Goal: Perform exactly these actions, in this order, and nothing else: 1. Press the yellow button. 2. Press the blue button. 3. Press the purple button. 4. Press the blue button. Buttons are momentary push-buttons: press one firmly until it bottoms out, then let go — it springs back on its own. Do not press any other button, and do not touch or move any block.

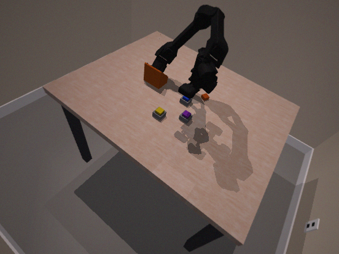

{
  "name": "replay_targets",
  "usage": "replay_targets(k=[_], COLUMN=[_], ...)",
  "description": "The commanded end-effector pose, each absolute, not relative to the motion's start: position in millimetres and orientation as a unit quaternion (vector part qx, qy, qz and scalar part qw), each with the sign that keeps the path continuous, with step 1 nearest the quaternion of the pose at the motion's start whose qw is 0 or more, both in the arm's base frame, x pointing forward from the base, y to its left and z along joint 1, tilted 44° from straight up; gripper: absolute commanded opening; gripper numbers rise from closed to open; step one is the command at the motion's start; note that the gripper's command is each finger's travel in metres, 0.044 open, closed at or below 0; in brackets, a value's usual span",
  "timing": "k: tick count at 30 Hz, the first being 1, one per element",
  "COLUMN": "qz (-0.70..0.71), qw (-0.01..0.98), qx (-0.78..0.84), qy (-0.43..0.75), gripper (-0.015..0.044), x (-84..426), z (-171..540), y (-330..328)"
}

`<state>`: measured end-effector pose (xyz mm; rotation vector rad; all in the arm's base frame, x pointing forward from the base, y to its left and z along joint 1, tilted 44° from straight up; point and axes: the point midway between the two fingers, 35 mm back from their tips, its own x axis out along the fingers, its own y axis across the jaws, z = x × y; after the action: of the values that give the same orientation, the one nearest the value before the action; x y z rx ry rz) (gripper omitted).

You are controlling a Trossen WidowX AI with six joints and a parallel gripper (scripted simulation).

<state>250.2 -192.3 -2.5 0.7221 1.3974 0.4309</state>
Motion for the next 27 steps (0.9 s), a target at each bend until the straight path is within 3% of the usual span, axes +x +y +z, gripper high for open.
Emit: replay_targets(k=[1,6,12,18,27], qz=[0.196,0.197,0.197,0.198,0.198], qw=[0.682,0.681,0.681,0.681,0.681], qx=[0.323,0.324,0.324,0.324,0.324], qy=[0.627,0.627,0.627,0.626,0.626], gripper=[0.002,0.002,0.002,0.002,0.002], x=[233,209,208,216,217], z=[25,49,50,7,2], y=[-161,-123,-121,-81,-77])
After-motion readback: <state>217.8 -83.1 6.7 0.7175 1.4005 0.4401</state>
